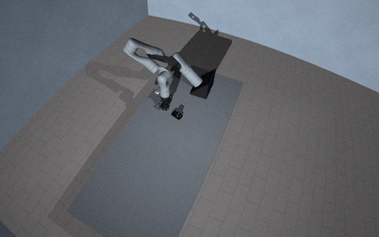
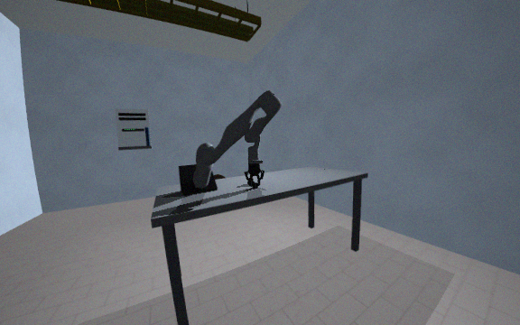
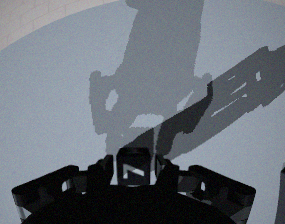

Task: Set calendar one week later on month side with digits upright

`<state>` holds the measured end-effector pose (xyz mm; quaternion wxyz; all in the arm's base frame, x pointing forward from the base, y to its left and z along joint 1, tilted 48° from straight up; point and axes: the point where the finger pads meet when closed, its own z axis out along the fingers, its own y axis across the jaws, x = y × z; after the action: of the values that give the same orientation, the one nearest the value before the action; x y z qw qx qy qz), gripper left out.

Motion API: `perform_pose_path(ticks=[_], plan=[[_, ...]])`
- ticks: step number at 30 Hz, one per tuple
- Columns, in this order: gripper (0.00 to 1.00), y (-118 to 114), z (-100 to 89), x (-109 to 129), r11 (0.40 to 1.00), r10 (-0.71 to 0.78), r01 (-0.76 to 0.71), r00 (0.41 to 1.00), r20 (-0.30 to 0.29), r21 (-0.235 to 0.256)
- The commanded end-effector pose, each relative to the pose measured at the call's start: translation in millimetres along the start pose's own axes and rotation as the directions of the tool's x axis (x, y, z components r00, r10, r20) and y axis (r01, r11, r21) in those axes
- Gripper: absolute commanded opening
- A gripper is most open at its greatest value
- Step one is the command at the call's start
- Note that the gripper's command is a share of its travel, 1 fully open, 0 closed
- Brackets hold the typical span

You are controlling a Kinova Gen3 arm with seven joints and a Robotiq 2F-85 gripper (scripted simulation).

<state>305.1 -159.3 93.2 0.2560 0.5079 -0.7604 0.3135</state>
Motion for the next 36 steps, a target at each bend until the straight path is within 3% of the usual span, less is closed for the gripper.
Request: perform_pose_path(ticks=[1, 16, 17, 36], plan=[[0.48, -0.3, -0.5, -0.3, 1.000, 0.000, 0.000, 1.000, 0.001, 0.001], [0.48, -0.3, -0.5, -0.3, 1.000, 0.000, 0.000, 1.000, 0.001, 0.001], [0.28, -0.3, -0.5, -0.3, 1.000, 0.000, 0.000, 1.000, 0.001, 0.001], [0.28, -0.3, -0.5, -0.3, 1.000, 0.000, 0.000, 1.000, 0.001, 0.001]])
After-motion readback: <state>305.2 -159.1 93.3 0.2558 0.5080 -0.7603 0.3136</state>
